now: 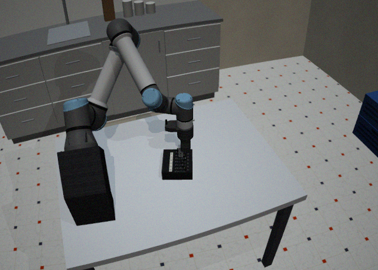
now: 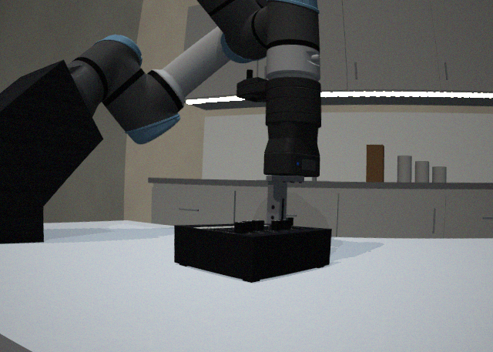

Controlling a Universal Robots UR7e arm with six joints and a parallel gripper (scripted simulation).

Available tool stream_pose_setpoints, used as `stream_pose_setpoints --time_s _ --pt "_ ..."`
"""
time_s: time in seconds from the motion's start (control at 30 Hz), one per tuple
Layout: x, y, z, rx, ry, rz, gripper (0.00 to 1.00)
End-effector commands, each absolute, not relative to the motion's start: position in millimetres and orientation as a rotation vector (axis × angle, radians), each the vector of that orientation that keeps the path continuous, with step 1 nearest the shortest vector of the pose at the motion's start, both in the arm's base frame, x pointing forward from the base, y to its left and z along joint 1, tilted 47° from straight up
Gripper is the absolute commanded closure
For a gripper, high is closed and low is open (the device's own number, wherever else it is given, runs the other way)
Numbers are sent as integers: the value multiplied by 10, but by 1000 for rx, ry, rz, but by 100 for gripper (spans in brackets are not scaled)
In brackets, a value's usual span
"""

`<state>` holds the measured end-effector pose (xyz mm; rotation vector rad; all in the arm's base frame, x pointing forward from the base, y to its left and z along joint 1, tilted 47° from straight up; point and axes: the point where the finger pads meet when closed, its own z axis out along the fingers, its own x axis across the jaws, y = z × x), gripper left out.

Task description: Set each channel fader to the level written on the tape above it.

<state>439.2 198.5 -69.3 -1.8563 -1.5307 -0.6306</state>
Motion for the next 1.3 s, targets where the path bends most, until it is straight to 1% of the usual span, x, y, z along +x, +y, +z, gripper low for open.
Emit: stream_pose_setpoints --time_s 0.0,0.77,1.27 --pt "4399 1980 -690 -1857 -1531 -632 100" --pt "4341 1977 -670 -1857 -1531 -632 100" --pt "4352 1739 -450 -1857 -1531 -632 100"
